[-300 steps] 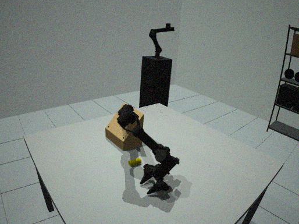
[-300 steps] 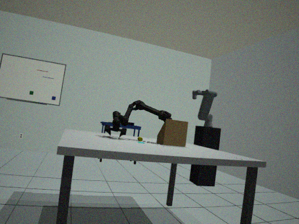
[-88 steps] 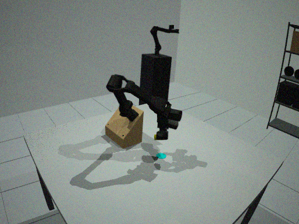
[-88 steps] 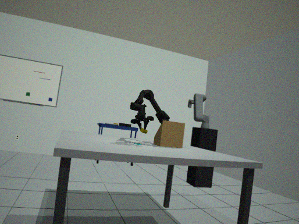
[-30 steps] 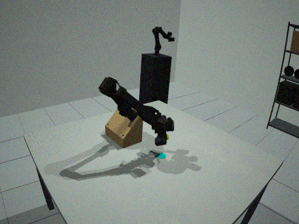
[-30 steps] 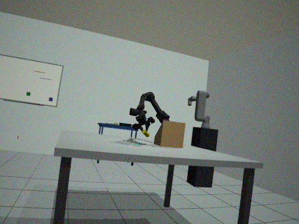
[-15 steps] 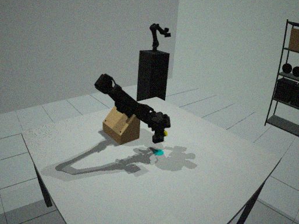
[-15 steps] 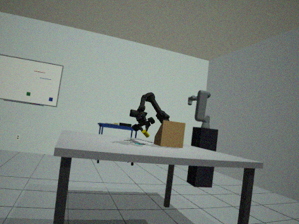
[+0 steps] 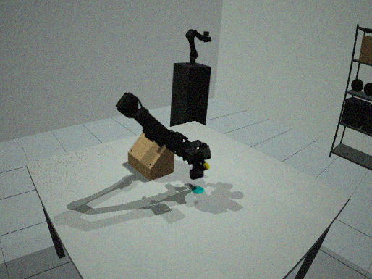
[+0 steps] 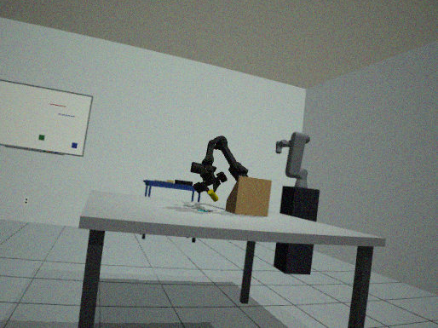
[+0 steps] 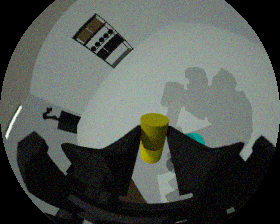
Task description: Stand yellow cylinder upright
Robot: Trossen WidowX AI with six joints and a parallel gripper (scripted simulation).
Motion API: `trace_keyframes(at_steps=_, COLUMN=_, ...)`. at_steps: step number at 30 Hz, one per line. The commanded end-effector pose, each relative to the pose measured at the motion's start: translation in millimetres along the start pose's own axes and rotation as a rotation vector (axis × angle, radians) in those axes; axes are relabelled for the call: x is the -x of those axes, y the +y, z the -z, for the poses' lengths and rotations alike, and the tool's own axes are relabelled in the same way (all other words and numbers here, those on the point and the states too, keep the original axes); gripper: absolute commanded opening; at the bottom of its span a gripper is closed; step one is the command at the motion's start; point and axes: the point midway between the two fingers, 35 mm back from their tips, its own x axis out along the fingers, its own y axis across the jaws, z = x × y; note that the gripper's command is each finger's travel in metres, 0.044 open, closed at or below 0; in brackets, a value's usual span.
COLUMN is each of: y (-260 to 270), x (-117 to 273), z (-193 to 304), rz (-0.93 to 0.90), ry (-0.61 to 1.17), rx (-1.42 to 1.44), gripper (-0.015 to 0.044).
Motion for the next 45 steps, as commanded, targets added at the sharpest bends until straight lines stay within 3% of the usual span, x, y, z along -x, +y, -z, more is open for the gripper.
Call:
trace_keyframes(at_steps=1, y=0.3, x=0.8, z=-1.0, rz=-0.003, ry=-0.029, rx=0.011, gripper=0.0105)
trace_keyframes(at_steps=45, y=-3.8, x=10.6, z=-2.8, rz=0.024, ry=-0.323, rx=0.1, gripper=0.0105)
